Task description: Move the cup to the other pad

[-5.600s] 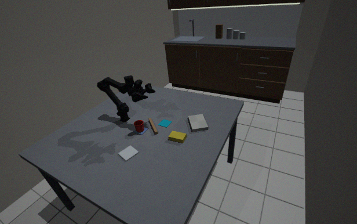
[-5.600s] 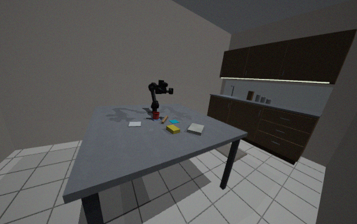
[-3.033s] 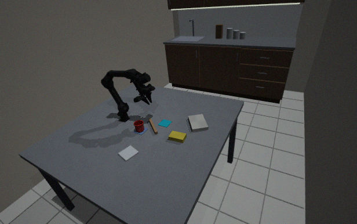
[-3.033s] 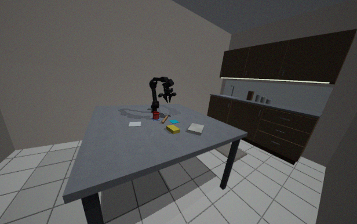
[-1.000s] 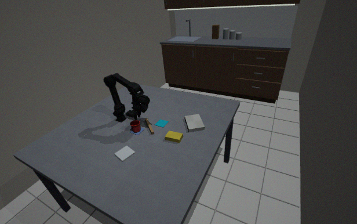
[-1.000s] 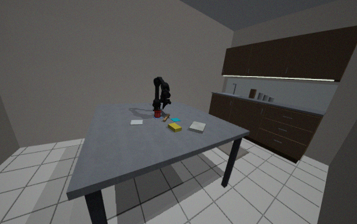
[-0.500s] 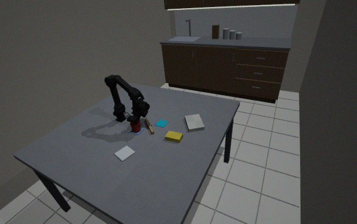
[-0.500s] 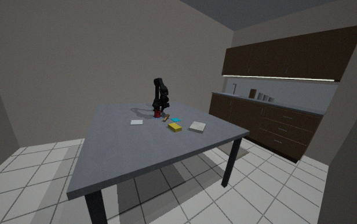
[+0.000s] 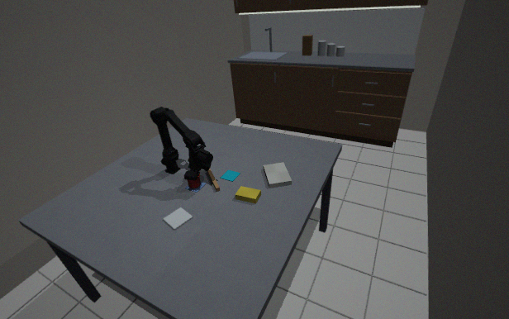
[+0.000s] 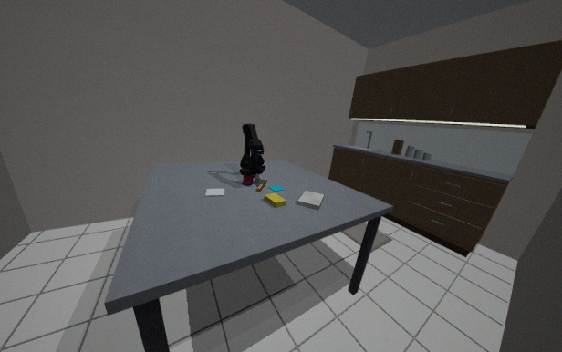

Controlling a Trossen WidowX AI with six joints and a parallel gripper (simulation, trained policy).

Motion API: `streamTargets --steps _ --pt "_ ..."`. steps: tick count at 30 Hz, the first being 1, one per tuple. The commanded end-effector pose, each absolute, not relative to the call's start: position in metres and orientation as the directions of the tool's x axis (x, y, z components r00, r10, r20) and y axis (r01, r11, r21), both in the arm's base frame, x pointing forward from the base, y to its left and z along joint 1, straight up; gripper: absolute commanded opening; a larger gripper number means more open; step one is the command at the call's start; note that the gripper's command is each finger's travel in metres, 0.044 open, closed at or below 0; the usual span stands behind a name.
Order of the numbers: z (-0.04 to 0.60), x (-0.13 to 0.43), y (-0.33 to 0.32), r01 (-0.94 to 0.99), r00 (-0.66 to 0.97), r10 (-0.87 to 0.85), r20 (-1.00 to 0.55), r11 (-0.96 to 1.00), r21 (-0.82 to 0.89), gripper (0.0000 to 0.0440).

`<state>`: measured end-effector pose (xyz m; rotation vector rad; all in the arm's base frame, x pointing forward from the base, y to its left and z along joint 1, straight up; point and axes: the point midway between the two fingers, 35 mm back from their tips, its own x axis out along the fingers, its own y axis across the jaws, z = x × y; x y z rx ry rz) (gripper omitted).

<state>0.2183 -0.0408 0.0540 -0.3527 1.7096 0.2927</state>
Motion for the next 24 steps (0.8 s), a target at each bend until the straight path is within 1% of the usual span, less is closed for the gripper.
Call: streamTargets --steps 1,11,24 --pt "0.052 0.219 -0.041 -0.443 -0.149 -0.067 -0.987 0.896 0.006 0.0000" --pt "0.071 0.232 -0.041 -0.534 -0.098 -0.066 -0.993 0.846 -0.004 0.0000" --pt "0.105 0.253 -0.029 -0.585 -0.020 -0.066 -0.998 0.810 -0.042 0.0000"
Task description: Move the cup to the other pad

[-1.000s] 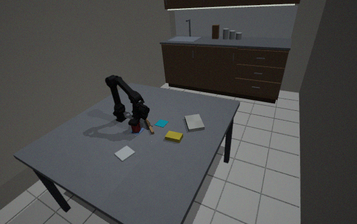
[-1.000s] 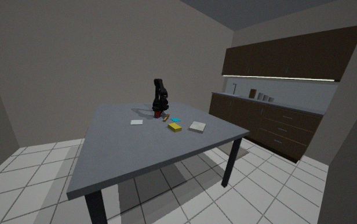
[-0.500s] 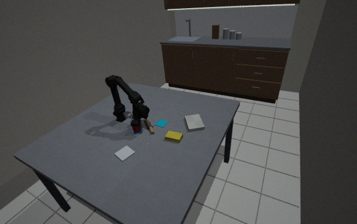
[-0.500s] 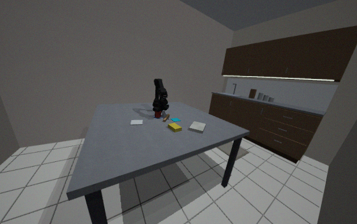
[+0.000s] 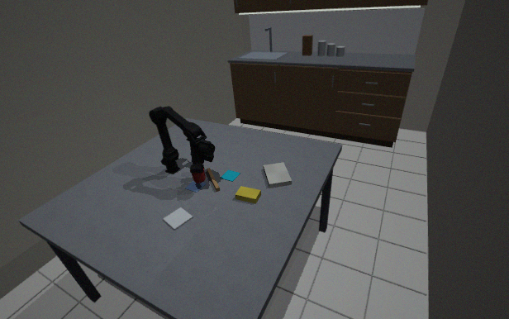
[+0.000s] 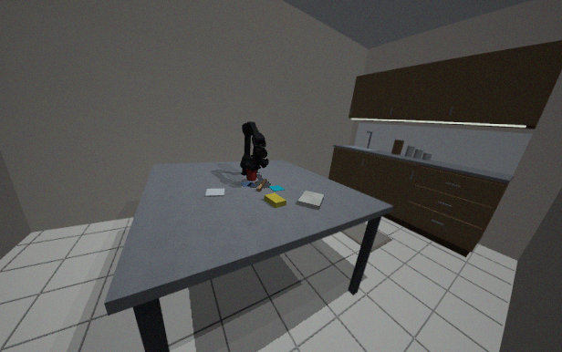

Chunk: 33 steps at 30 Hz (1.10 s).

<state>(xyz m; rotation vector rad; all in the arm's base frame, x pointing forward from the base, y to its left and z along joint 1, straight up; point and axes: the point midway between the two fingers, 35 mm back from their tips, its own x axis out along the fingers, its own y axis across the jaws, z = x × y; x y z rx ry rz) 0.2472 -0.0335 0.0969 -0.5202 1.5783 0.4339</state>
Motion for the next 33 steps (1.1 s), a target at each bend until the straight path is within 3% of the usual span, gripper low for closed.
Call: streamTargets --steps 1,33 --pt "0.107 0.254 -0.027 -0.589 -0.013 -0.066 -0.998 0.807 -0.046 0.0000" --pt "0.116 0.318 0.069 -0.696 0.173 -0.024 -0.985 0.705 -0.140 0.0000"
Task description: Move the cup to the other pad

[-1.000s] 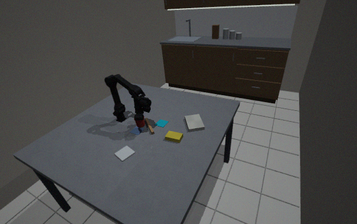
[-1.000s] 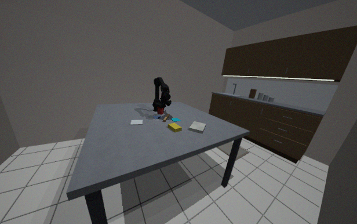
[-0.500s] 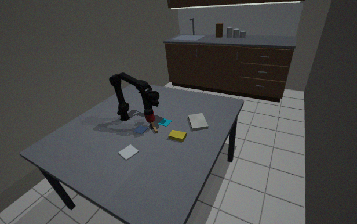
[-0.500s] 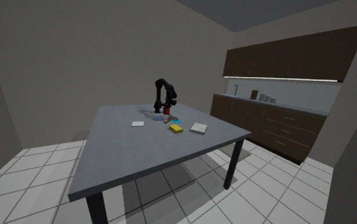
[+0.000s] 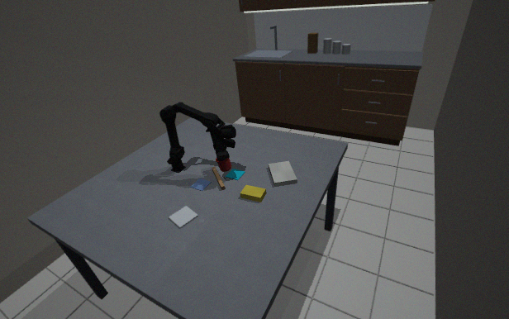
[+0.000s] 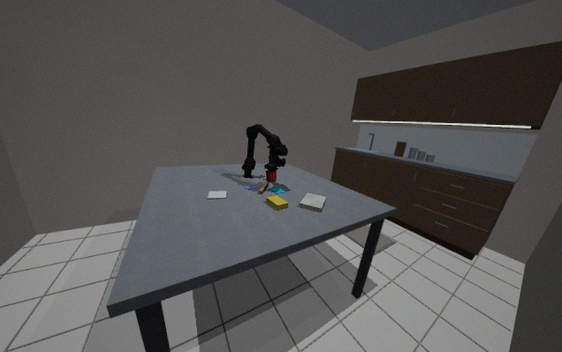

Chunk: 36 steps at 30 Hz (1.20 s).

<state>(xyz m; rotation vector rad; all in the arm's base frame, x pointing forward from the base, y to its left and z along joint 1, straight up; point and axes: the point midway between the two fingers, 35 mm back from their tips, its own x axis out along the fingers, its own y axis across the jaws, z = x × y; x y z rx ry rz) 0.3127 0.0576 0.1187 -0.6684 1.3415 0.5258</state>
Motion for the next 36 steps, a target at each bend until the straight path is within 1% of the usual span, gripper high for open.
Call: streamTargets --steps 1,10,17,27,32,36 --pt "0.114 0.319 0.072 -0.698 0.176 -0.023 -0.984 0.702 -0.141 0.0000" --pt "0.098 0.327 0.100 -0.711 0.191 -0.014 -0.981 0.688 -0.149 0.0000" --pt "0.076 0.328 0.106 -0.707 0.193 -0.027 -0.981 0.690 -0.158 0.0010" --pt "0.055 0.326 0.106 -0.701 0.192 -0.030 -0.981 0.696 -0.158 0.0062" --pt "0.063 0.332 0.108 -0.691 0.226 0.002 -0.974 0.705 -0.159 0.0120" --pt "0.072 0.335 0.110 -0.690 0.253 0.028 -0.967 0.706 -0.160 0.0123"
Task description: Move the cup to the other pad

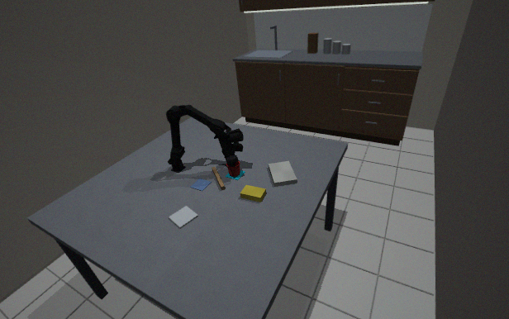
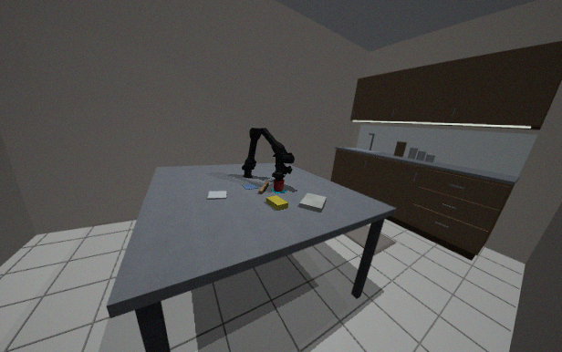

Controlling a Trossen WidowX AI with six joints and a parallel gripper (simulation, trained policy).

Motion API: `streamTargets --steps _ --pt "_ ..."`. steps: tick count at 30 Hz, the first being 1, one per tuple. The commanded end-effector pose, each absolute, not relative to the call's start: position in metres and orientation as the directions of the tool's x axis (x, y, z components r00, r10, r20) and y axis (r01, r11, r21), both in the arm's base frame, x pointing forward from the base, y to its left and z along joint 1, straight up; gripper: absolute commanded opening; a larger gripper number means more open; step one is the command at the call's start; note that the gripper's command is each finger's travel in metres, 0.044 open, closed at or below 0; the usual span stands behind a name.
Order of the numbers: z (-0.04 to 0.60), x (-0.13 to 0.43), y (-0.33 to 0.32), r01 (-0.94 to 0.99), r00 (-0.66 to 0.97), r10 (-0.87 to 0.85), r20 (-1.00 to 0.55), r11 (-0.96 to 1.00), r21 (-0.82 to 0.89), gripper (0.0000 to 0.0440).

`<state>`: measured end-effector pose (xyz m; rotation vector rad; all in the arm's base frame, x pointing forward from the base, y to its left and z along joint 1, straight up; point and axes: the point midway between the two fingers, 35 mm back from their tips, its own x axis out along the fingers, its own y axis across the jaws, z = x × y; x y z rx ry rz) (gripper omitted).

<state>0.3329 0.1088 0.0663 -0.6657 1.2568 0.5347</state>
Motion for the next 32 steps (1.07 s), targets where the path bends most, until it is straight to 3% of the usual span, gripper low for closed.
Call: streamTargets --steps 1,5,25,29,32 --pt "0.074 0.335 0.110 -0.691 0.258 0.033 -0.965 0.705 -0.161 0.0119" --pt "0.080 0.332 0.110 -0.692 0.267 0.046 -0.963 0.704 -0.158 0.0119" --pt "0.130 0.317 0.106 -0.673 0.347 0.122 -0.930 0.723 -0.156 0.0210" --pt "0.144 0.318 0.105 -0.665 0.381 0.133 -0.915 0.727 -0.172 0.0255" --pt "0.153 0.319 0.103 -0.657 0.400 0.136 -0.906 0.733 -0.180 0.0322"
